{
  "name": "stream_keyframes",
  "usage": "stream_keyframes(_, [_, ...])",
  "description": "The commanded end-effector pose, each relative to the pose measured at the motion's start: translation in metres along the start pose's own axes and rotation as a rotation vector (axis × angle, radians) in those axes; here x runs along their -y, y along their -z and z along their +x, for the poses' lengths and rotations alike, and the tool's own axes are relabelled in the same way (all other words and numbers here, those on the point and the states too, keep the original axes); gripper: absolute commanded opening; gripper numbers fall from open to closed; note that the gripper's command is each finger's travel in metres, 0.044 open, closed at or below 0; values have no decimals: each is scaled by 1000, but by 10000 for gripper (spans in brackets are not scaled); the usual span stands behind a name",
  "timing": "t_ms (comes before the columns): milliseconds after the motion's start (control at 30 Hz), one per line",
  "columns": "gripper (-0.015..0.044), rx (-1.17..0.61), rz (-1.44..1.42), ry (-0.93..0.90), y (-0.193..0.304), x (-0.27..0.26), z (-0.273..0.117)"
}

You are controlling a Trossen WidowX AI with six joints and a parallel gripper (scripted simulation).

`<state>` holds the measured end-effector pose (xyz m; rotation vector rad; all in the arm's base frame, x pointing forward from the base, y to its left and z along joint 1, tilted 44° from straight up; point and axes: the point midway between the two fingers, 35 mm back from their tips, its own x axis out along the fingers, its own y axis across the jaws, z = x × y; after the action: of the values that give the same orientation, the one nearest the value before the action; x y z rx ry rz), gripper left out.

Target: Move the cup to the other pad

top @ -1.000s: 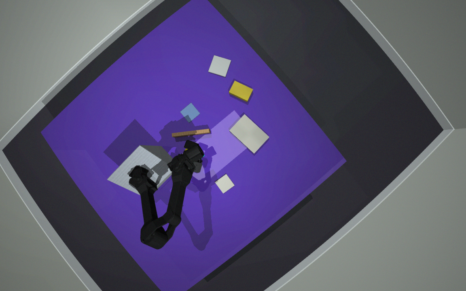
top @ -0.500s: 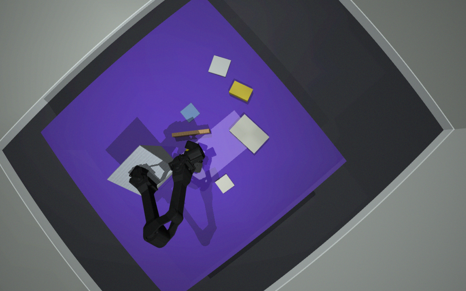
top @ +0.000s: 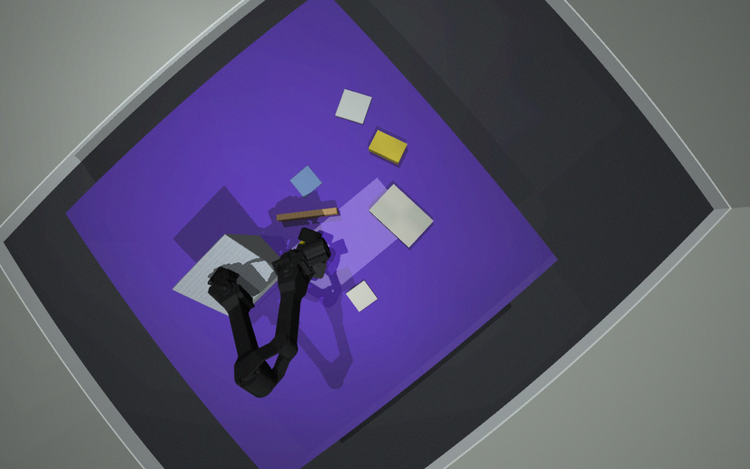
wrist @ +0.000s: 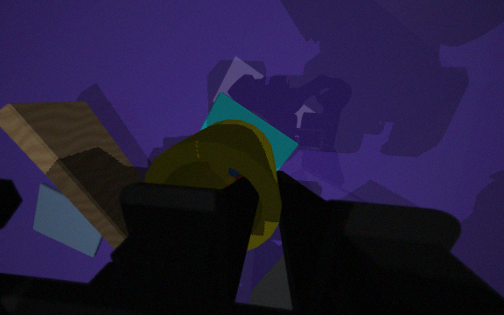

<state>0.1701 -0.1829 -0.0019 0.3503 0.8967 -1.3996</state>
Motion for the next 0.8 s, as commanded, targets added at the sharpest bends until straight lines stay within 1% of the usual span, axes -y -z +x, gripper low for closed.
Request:
stream_keyframes(0, [0, 0, 1, 0, 0, 0, 0])
stream_keyframes(267, [0, 0, 1, 0, 0, 0, 0])
stream_keyframes(433, [131, 0, 1, 0, 0, 0, 0])
stream_keyframes(467, [146, 0, 1, 0, 0, 0, 0])
stream_keyframes(767, [146, -1, 1, -1, 0, -1, -4])
